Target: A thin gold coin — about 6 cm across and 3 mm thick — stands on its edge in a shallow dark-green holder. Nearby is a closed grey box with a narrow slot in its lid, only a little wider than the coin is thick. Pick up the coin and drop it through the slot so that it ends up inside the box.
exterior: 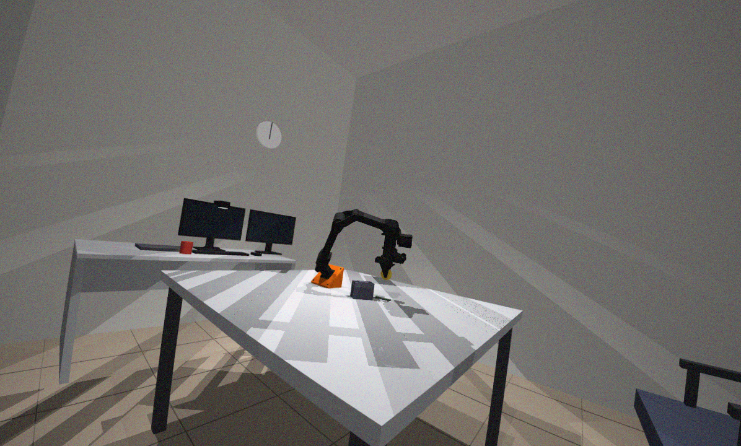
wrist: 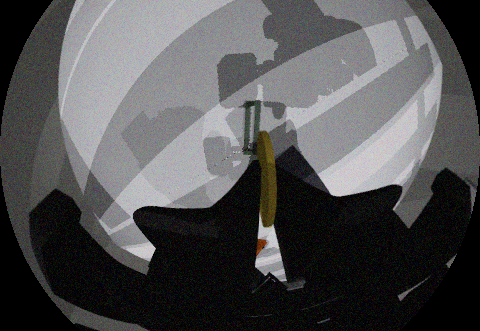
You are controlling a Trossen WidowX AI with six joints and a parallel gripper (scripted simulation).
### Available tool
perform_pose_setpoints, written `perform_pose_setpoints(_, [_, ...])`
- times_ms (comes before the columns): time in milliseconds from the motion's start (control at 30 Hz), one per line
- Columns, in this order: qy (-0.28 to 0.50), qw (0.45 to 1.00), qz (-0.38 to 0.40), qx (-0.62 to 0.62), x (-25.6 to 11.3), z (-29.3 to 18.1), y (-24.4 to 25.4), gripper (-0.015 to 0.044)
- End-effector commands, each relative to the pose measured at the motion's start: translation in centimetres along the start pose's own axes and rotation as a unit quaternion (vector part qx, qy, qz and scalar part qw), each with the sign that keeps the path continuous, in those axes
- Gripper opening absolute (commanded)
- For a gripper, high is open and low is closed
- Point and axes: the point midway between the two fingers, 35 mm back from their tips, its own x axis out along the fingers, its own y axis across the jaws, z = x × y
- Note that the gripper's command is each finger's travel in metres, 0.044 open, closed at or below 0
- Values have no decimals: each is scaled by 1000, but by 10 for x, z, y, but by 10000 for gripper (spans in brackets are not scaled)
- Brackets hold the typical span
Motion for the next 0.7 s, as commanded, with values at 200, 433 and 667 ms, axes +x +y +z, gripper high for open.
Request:
perform_pose_setpoints(200, [0,989,2,-151,-2,-1,0,0])
perform_pose_setpoints(433, [-1,964,2,-267,-2,-2,1,0])
perform_pose_setpoints(667, [-1,935,2,-355,-2,-3,1,0])
